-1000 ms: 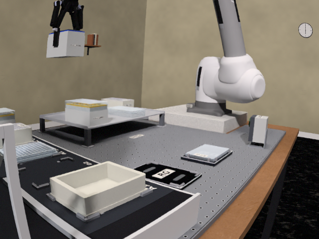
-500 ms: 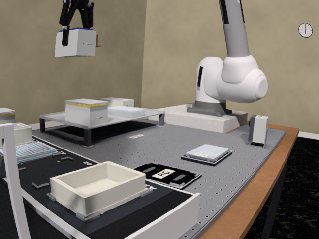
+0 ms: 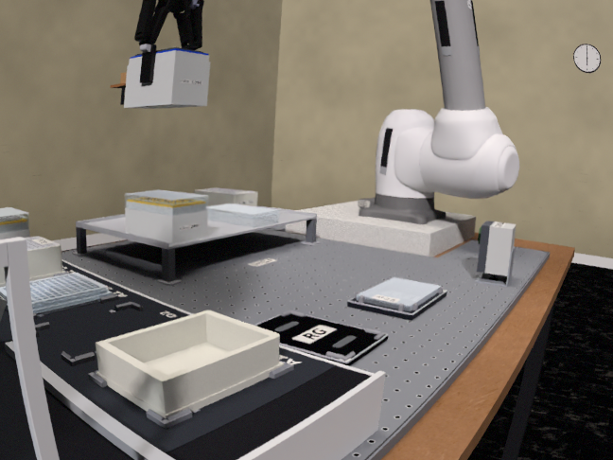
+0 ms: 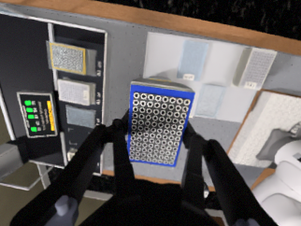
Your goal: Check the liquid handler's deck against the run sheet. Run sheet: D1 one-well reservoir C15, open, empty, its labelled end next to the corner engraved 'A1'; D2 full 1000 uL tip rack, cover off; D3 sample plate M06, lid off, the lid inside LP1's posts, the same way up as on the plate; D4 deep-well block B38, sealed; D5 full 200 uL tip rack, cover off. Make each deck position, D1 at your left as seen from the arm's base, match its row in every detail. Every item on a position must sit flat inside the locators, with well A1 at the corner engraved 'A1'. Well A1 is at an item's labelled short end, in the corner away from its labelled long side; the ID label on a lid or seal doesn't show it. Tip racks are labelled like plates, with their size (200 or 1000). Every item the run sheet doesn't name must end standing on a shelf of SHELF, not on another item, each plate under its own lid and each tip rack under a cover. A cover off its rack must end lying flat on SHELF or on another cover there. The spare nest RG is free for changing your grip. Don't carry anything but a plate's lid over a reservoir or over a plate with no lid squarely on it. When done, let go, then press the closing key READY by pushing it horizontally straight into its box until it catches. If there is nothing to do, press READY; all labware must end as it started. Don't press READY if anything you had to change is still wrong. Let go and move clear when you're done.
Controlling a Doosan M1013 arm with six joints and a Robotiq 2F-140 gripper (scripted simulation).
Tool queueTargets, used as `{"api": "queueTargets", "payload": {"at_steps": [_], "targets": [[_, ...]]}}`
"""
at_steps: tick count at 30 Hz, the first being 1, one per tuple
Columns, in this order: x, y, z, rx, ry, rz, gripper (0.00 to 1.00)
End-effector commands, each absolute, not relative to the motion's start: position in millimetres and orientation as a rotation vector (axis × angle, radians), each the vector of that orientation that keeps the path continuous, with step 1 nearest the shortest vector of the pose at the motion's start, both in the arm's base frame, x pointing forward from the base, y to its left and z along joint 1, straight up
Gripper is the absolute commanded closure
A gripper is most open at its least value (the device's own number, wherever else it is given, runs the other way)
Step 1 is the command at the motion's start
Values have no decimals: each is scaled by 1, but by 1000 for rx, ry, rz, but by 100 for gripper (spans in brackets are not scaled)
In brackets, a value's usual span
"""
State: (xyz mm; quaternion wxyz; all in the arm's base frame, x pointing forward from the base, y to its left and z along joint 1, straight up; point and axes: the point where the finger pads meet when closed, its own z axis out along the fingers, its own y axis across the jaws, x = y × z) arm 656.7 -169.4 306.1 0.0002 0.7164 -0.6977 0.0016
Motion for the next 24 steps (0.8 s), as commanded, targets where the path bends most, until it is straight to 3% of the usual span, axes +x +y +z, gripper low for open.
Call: {"api": "queueTargets", "payload": {"at_steps": [1,24], "targets": [[657,-152,307,2250,-2193,7,90],[659,-57,307,2251,-2193,7,90]]}}
